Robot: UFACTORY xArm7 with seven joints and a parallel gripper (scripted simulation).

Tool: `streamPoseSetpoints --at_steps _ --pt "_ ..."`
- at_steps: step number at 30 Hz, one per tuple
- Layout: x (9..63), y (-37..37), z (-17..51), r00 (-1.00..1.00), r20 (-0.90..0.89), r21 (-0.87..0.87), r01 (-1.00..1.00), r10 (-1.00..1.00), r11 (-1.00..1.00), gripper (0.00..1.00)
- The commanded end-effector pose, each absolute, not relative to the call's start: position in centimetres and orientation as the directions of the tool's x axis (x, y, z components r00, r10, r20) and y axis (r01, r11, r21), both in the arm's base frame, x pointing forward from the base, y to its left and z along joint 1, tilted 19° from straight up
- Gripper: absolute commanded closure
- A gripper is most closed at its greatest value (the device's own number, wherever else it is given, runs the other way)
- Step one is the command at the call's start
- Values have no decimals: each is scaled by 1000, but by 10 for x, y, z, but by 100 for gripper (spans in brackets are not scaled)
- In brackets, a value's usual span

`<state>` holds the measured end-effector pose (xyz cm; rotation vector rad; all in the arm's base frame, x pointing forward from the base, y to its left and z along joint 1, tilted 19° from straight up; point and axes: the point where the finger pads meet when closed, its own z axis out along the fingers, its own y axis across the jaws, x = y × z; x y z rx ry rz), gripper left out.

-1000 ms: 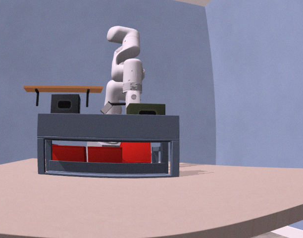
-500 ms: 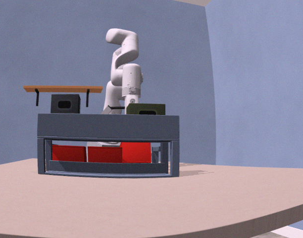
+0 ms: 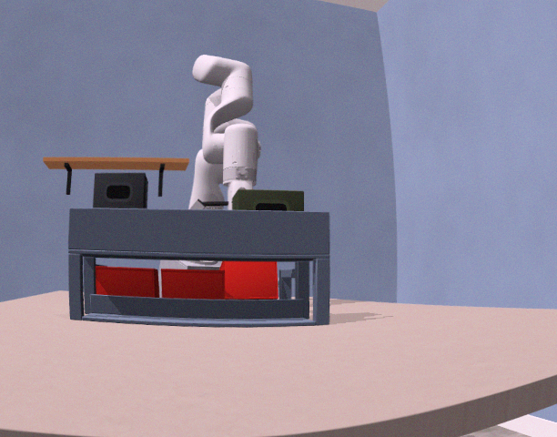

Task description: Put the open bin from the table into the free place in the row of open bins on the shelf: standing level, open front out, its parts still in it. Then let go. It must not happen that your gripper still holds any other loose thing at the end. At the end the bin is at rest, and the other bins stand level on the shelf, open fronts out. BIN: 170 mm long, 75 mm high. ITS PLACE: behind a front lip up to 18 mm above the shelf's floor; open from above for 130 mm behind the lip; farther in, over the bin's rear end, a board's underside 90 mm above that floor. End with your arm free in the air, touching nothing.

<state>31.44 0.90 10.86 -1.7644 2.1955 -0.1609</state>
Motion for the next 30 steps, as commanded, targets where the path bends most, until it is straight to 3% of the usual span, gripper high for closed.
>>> streamPoseSetpoints --at_steps 1,30 --pt "320 8 113 -186 -176 -286 -930 -967 232 67" --pt "327 5 117 -187 -176 -286 -930 -967 232 67"
